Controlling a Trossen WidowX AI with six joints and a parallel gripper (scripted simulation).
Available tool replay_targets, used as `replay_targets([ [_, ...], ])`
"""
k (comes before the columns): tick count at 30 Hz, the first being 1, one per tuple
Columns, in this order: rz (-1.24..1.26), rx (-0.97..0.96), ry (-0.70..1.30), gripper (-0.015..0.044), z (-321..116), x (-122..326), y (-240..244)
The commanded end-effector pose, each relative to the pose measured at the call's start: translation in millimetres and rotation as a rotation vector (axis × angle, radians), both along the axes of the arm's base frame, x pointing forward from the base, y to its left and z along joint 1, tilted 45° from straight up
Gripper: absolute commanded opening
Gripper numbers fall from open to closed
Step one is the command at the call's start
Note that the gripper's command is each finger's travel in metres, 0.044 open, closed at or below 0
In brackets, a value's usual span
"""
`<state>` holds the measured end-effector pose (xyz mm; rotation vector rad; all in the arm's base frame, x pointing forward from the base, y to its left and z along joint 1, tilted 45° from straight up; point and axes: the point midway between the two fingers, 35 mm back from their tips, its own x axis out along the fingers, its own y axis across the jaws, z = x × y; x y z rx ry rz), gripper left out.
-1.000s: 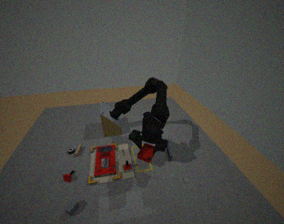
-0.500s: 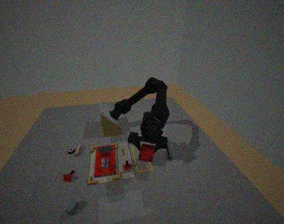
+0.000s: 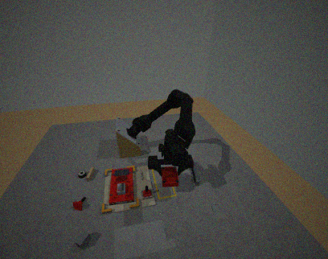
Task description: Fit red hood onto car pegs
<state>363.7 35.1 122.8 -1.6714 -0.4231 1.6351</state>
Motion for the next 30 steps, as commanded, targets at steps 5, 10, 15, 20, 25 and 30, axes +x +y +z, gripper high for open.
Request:
replay_targets([
  [5, 0.08, -0.019, -0.076, 0.0, -1, 0, -2],
  [10, 0.084, -0.02, -0.08, 0.0, -8, 2, 5],
  [15, 0.098, -0.023, -0.093, 0.0, -29, 7, 24],
  [20, 0.112, -0.022, -0.108, 0.0, -50, 10, 46],
  [25, 0.116, -0.021, -0.113, 0.0, -56, 10, 53],
  [30, 0.123, -0.018, -0.11, 0.0079, -54, 9, 53],
])
